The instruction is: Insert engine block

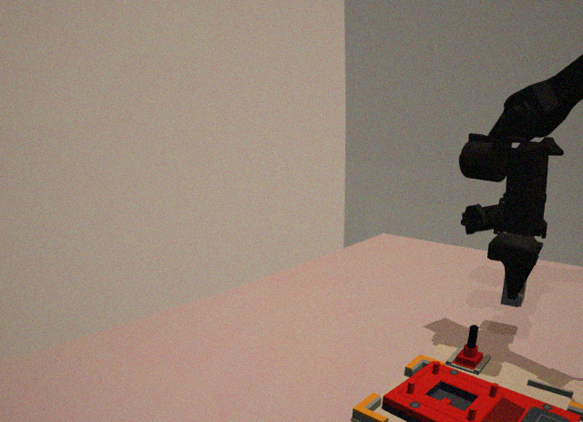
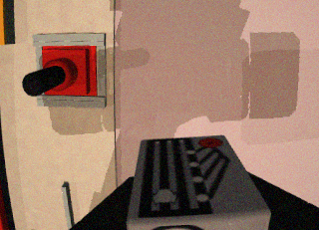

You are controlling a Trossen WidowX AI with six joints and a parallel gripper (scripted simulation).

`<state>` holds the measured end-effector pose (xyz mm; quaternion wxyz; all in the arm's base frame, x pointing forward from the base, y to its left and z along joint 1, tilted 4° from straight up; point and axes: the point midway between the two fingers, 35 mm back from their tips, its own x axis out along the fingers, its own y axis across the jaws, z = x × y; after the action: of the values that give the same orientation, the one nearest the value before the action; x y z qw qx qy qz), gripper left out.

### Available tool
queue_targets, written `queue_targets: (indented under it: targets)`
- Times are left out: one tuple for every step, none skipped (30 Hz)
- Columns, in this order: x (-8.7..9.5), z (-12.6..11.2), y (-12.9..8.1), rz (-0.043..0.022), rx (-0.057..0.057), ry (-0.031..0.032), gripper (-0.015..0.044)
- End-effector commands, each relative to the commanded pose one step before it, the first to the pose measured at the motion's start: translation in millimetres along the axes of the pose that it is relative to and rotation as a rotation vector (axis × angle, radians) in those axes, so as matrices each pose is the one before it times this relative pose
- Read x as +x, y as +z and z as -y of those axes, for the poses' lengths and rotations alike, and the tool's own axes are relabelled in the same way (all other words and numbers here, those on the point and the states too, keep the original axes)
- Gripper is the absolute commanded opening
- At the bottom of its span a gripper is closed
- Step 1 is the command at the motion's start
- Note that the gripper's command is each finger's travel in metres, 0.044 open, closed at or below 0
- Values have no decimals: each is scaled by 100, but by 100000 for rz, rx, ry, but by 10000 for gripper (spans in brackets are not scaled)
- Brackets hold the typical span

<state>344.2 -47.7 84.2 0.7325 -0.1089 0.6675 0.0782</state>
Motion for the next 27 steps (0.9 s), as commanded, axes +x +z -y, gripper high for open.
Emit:
queue_targets:
  targets:
    - [805,-13,-105,-360,-538,-30,0]
    - [158,0,0,-1,0,0,0]
    - [209,0,-1,-1,0,0,0]
    - [244,0,-1,-1,0,0,0]
    - [142,-1,-1,-1,0,0,0]
    - [159,0,0,-1,0,0,0]
    - [208,0,-1,-1,0,0,0]
    - [134,0,-1,-1,0,0,0]
    - [158,0,0,-1,0,0,0]
    - [209,0,-1,-1,0,0,0]
    - [244,0,-1,-1,0,0,0]
    - [142,-1,-1,-1,0,0,0]
    - [159,0,-1,-1,0,0,0]
    - [208,0,-1,-1,0,0,0]
    - [134,0,-1,-1,0,0,0]
    - [158,0,-1,-1,0,0,0]
    - [209,0,-1,-1,0,0,0]
    - [244,0,-1,-1,0,0,0]
    - [142,-1,-2,-1,0,0,0]
    - [159,0,-1,-1,0,0,0]
    - [208,0,-1,-1,0,0,0]
    - [134,-1,-1,-1,0,0,0]
    - [158,0,-1,-1,0,0,0]
    - [209,0,-1,-1,0,0,0]
    - [244,0,-1,-1,0,0,0]
    - [142,-1,-2,-1,0,0,0]
    - [159,0,-1,-1,0,0,0]
